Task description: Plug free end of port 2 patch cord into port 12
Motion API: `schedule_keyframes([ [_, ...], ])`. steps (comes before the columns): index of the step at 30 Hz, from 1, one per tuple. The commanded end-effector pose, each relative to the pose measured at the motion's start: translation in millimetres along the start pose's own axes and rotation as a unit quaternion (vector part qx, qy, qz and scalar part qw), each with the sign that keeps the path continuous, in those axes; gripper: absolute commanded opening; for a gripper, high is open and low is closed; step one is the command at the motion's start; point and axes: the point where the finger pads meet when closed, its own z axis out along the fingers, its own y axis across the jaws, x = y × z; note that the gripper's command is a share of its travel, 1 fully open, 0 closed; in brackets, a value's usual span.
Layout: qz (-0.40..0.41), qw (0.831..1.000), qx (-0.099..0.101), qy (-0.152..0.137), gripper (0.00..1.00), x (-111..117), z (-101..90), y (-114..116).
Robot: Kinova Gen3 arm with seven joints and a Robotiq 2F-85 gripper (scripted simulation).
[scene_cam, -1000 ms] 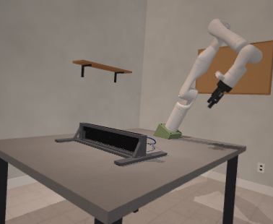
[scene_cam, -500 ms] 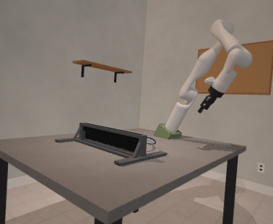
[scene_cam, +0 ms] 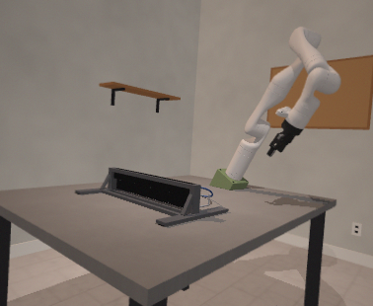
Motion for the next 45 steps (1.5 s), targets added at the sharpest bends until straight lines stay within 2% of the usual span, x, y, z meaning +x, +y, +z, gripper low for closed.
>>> schedule_keyframes([
  [1,0.022,1.000,-0.007,-0.002,1.00,2,4.5,-7],
  [9,0.022,1.000,-0.007,-0.002,1.00,2,4.5,-7],
  [10,0.050,0.999,-0.016,-0.008,1.00,4,9.7,-14],
  [17,0.050,0.999,-0.016,-0.008,1.00,4,9.7,-14],
  [18,0.080,0.996,-0.025,-0.014,1.00,5,15.1,-22],
  [26,0.080,0.996,-0.025,-0.014,1.00,5,15.1,-22],
  [27,0.111,0.993,-0.034,-0.021,1.00,8,20.9,-30],
  [34,0.111,0.993,-0.034,-0.021,1.00,8,20.9,-30],
  [35,0.143,0.988,-0.044,-0.027,1.00,10,26.9,-39],
  [43,0.143,0.988,-0.044,-0.027,1.00,10,26.9,-39],
  [44,0.177,0.982,-0.053,-0.034,1.00,13,33.1,-47],
  [45,0.177,0.982,-0.053,-0.034,1.00,13,33.1,-47],
])
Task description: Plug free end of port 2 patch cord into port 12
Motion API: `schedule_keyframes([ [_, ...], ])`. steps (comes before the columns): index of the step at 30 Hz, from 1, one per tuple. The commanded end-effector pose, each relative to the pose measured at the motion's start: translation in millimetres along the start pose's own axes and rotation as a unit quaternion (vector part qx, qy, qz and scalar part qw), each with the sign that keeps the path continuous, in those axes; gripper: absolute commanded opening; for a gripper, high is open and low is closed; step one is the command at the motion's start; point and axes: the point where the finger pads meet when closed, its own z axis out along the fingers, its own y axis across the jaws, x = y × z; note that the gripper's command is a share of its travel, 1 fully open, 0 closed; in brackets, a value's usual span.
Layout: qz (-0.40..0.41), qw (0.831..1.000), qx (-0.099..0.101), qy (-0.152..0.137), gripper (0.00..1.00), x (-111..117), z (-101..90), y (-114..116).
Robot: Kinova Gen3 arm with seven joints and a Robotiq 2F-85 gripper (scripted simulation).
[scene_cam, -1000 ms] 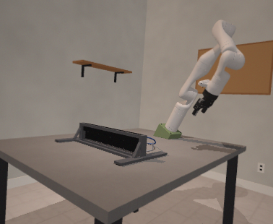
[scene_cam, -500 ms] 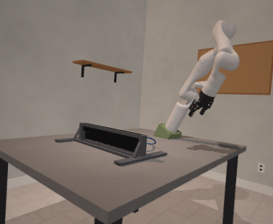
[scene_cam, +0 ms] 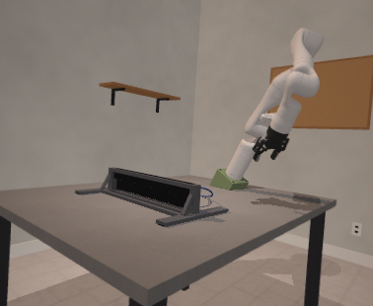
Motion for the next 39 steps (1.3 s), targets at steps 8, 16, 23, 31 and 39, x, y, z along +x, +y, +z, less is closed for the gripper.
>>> schedule_keyframes([
  [8,0.051,0.999,-0.015,-0.006,1.00,4,8.9,-18],
  [16,0.087,0.996,-0.025,-0.013,1.00,5,14.5,-28],
  [23,0.087,0.996,-0.025,-0.013,1.00,5,14.5,-28],
  [31,0.124,0.991,-0.035,-0.020,1.00,7,20.3,-40],
  [39,0.162,0.985,-0.045,-0.027,1.00,10,26.4,-51],
])
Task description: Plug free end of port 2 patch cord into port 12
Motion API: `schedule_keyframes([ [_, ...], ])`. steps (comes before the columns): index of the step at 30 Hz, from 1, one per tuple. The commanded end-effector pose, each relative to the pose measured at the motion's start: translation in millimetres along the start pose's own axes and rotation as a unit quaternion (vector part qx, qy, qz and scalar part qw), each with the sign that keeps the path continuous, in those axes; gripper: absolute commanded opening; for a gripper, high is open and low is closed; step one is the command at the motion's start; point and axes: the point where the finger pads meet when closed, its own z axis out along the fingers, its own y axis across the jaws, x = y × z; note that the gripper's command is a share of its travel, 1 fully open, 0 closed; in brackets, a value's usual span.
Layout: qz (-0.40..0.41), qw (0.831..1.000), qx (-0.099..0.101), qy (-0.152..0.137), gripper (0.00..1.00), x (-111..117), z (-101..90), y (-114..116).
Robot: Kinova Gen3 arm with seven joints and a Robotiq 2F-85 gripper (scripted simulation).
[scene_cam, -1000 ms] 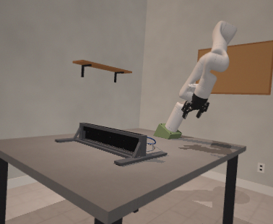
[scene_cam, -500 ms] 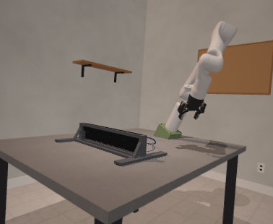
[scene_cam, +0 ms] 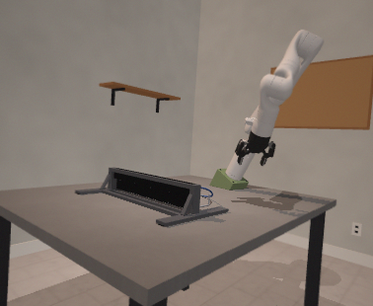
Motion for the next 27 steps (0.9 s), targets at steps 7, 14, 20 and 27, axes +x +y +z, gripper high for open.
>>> schedule_keyframes([
  [7,0.042,0.999,-0.012,-0.006,1.00,0,6.0,-15],
  [14,0.081,0.996,-0.022,-0.013,1.00,1,11.2,-28],
  [20,0.081,0.996,-0.022,-0.013,1.00,1,11.2,-28],
  [27,0.121,0.992,-0.033,-0.021,1.00,1,16.5,-41],
])
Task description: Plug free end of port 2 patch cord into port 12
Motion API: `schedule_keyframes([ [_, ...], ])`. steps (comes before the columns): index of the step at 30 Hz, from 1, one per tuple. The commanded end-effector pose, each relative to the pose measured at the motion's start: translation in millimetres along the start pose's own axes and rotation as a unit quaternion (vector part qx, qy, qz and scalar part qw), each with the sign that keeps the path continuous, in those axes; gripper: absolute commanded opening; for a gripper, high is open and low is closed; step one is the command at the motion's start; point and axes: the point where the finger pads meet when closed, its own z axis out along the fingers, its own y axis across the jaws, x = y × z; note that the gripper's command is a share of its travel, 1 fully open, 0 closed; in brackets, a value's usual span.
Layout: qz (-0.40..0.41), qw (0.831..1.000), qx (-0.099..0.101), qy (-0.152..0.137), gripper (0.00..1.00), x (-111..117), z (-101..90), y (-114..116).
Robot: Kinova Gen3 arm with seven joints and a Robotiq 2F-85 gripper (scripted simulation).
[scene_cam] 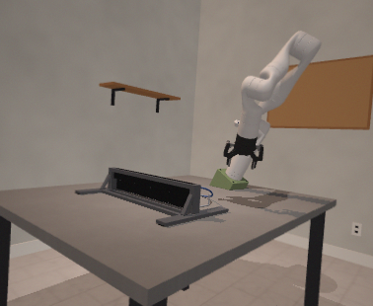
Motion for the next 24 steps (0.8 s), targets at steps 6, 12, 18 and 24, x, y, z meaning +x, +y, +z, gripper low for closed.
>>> schedule_keyframes([
  [6,0.044,0.999,-0.012,-0.006,1.00,-1,5.5,-17],
  [12,0.044,0.999,-0.012,-0.006,1.00,-1,5.5,-17],
  [18,0.085,0.996,-0.023,-0.013,1.00,-2,10.2,-31],
  [24,0.127,0.991,-0.033,-0.021,1.00,-2,14.9,-46],
])
